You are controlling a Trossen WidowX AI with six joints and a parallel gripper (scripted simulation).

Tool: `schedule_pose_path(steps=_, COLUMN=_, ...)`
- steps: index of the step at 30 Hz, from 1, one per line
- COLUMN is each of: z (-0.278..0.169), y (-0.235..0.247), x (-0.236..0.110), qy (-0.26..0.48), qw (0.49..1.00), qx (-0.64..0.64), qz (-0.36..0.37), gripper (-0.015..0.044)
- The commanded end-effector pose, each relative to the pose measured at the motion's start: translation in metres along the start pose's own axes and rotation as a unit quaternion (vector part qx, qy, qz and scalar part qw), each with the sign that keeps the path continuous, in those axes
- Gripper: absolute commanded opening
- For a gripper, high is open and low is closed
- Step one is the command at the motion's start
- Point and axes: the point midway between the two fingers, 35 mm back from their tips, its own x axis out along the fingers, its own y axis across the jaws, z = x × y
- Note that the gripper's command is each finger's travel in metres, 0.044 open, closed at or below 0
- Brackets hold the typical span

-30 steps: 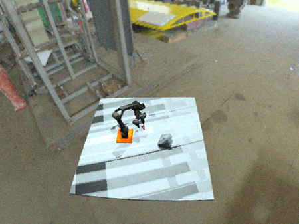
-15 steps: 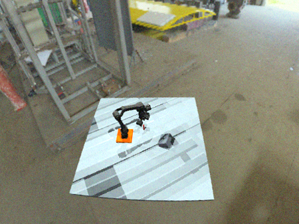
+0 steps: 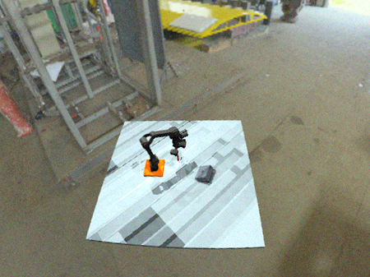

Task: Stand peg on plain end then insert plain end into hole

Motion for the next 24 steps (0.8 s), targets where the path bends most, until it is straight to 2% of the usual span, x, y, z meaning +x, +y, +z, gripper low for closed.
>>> schedule_pose_path(steps=1, z=-0.001, y=-0.001, x=0.012, qy=0.004, qw=0.999, qx=-0.036, qz=0.0, gripper=0.044)
schedule_pose_path(steps=24, z=0.0, y=0.001, x=0.041, qy=0.004, qw=0.999, qx=-0.043, qz=0.0, gripper=0.044)
